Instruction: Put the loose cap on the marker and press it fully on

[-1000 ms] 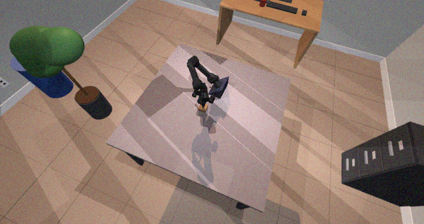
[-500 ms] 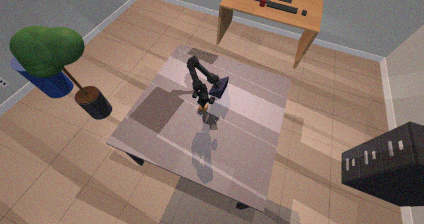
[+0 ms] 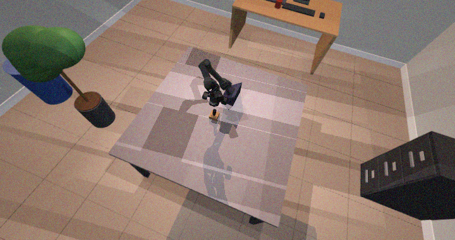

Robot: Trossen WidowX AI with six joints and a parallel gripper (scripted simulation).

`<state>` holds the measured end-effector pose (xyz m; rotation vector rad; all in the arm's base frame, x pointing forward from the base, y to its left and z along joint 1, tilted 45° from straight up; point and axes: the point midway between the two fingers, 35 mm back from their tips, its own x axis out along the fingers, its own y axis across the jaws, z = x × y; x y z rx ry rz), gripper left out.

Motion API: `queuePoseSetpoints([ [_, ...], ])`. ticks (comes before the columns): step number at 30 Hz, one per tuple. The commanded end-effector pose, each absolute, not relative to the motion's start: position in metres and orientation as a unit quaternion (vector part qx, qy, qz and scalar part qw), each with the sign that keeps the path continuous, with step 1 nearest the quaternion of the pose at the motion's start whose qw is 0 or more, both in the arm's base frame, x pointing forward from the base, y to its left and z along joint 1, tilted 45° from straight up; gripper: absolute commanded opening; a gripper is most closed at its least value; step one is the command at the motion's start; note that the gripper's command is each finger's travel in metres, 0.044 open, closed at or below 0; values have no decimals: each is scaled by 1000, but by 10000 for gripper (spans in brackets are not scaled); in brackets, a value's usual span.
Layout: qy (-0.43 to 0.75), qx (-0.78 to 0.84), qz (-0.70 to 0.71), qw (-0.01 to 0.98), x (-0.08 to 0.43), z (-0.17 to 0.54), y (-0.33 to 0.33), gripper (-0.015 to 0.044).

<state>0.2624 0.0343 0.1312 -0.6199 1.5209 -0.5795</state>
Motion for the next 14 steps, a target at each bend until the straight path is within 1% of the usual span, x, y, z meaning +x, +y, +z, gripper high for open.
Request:
queuePoseSetpoints([
  [1, 672, -273, -255, 639, 261, 136, 38, 52],
  [14, 672, -273, -255, 639, 261, 136, 38, 394],
])
